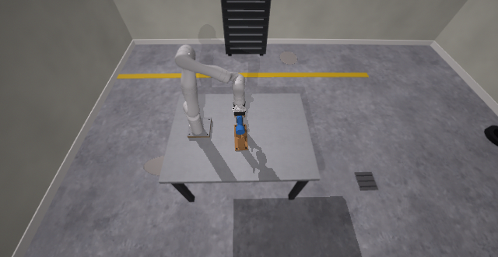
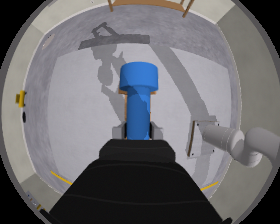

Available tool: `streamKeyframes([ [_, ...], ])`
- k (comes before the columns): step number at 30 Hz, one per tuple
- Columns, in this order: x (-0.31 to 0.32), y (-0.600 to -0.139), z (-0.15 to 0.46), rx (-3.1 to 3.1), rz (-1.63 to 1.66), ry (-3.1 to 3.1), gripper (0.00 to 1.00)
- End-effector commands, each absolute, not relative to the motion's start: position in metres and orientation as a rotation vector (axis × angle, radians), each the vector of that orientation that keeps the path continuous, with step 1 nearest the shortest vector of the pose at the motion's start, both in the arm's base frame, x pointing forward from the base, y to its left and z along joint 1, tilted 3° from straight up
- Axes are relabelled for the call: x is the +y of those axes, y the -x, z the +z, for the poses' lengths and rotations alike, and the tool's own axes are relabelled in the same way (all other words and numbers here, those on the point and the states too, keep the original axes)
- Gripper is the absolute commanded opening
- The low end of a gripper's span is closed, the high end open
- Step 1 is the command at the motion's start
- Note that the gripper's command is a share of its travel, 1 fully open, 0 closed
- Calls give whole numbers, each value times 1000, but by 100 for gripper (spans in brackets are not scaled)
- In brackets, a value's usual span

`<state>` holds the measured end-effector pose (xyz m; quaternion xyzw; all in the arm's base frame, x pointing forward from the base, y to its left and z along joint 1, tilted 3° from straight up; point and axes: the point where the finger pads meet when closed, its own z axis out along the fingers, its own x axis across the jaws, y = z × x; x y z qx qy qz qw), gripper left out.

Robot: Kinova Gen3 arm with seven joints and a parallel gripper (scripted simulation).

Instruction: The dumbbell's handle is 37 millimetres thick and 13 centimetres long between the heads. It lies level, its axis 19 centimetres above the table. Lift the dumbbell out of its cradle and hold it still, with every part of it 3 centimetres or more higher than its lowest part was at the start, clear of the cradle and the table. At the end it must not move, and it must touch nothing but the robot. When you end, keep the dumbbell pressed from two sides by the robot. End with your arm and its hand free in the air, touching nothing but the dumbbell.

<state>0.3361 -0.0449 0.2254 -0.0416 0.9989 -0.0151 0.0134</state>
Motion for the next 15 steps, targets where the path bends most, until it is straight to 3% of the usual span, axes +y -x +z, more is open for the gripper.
streamKeyframes([
  [1, -44, -338, 235, 3100, -40, 133, 0],
  [15, -44, -336, 266, 3100, -42, 130, 0],
])
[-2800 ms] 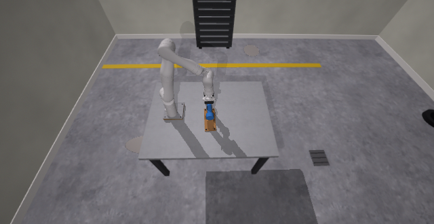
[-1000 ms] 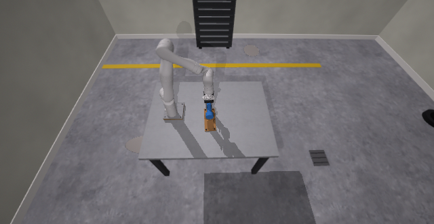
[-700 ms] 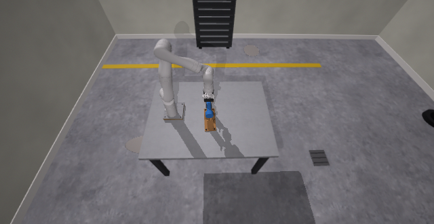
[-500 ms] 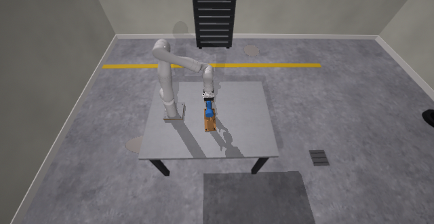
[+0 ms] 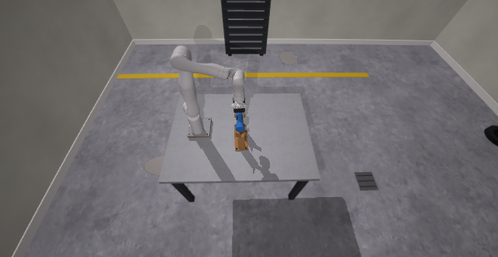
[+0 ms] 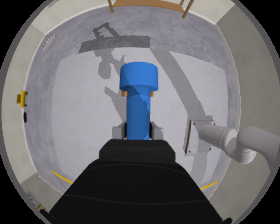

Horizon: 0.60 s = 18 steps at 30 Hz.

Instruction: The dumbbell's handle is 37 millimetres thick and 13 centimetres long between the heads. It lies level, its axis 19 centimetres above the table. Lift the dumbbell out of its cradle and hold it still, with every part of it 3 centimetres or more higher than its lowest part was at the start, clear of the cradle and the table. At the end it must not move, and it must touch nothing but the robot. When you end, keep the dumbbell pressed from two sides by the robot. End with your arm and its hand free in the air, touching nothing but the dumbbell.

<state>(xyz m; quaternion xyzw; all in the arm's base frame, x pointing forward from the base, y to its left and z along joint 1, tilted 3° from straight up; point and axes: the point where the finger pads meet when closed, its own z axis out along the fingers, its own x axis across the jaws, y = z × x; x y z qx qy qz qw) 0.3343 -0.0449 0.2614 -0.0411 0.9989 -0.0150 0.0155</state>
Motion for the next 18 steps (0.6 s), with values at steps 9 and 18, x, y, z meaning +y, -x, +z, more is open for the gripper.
streamKeyframes([
  [9, -43, -335, 282, 3100, -42, 131, 0],
  [18, -43, -334, 289, 3100, -42, 131, 0],
])
